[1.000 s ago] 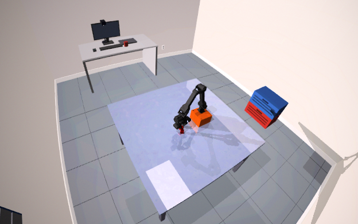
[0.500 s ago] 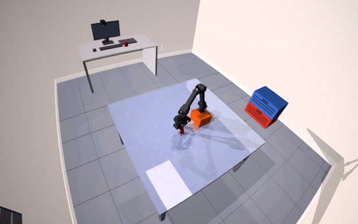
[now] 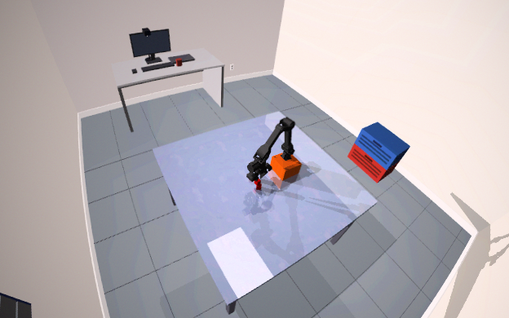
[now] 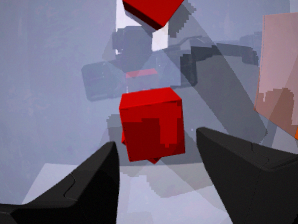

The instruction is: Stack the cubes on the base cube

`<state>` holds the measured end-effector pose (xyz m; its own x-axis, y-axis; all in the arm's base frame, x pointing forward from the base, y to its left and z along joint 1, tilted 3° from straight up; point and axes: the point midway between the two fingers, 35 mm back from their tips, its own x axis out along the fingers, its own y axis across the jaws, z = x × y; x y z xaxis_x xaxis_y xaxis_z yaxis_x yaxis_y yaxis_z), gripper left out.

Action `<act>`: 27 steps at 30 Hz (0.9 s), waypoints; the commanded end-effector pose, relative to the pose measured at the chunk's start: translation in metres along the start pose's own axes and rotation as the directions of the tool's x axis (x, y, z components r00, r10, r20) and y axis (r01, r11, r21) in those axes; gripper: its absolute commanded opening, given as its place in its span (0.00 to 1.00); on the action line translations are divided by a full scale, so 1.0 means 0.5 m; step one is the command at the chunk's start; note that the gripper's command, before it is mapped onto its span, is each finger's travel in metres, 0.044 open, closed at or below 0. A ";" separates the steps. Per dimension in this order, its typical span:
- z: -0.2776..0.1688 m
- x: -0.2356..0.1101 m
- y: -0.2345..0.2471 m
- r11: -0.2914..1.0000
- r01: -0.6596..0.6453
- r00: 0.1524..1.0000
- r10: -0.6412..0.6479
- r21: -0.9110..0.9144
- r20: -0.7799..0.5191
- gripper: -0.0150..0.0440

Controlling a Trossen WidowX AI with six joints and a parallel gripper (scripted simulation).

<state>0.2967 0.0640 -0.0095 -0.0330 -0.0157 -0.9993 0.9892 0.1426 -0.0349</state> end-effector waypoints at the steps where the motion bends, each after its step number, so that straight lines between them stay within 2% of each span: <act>1: 0.000 -0.014 0.001 1.000 0.000 1.000 0.000 0.000 0.000 0.60; 3: 0.000 -0.017 0.001 1.000 0.000 1.000 0.000 0.000 0.000 0.60; 5: 0.002 -0.013 0.000 0.999 -0.001 1.000 0.001 -0.032 0.000 0.69; 6: 0.005 -0.015 0.000 0.997 -0.001 1.000 0.001 -0.072 0.000 0.70; 14: 0.033 -0.030 -0.002 0.894 0.001 1.000 0.000 -0.448 0.001 0.70; 20: 0.054 -0.041 -0.004 0.726 0.002 1.000 -0.001 -0.687 0.001 0.70; 27: 0.079 -0.054 -0.009 0.453 0.003 1.000 -0.003 -0.892 0.002 0.70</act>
<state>0.2991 0.0295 0.0160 -0.0340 -0.0128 -0.9993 0.4142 0.9098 -0.0257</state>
